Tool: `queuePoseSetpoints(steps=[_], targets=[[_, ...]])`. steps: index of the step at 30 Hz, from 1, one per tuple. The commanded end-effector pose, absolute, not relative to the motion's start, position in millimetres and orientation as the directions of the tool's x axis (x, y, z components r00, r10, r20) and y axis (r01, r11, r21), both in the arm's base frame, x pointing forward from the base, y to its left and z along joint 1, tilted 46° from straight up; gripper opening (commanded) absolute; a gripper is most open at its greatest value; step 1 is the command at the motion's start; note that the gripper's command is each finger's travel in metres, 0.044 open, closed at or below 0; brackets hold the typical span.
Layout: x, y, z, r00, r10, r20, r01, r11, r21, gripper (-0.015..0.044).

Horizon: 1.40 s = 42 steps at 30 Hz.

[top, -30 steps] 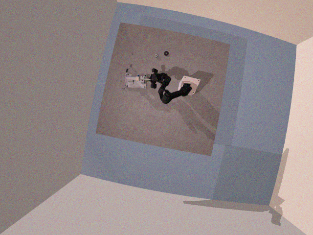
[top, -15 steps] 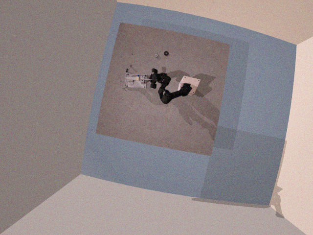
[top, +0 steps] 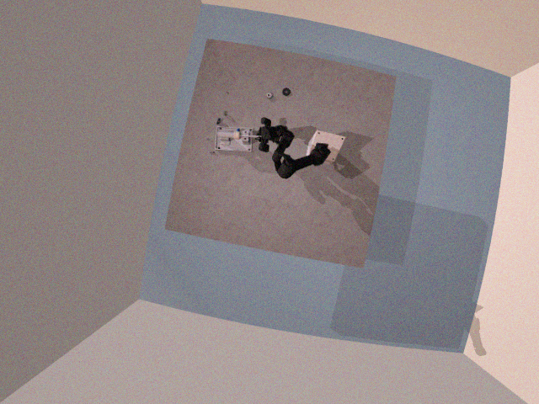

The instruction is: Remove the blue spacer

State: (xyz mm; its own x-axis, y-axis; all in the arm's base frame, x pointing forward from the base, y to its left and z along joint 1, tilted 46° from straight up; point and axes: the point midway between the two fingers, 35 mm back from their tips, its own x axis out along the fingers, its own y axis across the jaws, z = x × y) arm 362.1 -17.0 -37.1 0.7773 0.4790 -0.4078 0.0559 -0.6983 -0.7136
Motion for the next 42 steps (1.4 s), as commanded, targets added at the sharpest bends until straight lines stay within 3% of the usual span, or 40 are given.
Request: queuePoseSetpoints(steps=[1,42], targets=[[365.8,-18.1,-35.1,0.781,0.477,-0.402,0.062,-0.7,-0.711,0.0],[374.5,-18.4,-33.8,0.782,0.477,-0.401,0.062,-0.7,-0.711,0.0]])
